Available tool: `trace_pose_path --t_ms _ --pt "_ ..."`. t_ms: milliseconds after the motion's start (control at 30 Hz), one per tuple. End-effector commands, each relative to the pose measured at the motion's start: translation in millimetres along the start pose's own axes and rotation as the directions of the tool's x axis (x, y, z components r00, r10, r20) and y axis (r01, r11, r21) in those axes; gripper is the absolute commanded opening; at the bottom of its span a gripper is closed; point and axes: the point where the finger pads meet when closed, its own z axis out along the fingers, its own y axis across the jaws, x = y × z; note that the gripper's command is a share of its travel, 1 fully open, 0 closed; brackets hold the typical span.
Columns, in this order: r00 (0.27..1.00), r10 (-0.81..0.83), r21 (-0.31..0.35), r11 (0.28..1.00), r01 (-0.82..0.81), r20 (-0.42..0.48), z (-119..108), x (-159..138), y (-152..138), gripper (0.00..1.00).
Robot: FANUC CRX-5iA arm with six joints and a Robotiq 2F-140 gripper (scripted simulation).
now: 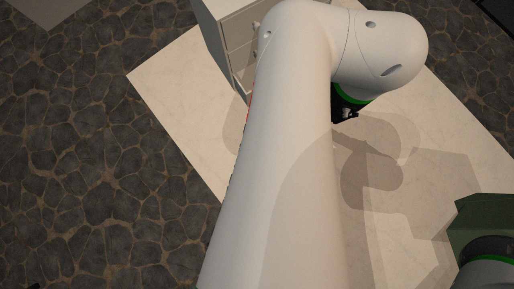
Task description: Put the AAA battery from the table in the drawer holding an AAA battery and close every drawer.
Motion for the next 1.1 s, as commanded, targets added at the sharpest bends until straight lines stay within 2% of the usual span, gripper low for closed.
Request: trace_pose_path --t_ms 0,733,767,1067 --pt "1.0 0.0 -0.001 1.0 0.0 0.0 0.6 0.0 0.1 0.15" --pt "1.0 0.0 -0.001 1.0 0.0 0.0 0.8 0.0 0.1 0.15" --pt "1.0 0.0 -0.001 1.0 0.0 0.0 0.8 0.0 0.1 0.03" --pt "1.0 0.0 -0.001 1.0 0.0 0.0 0.8 0.0 0.1 0.03"
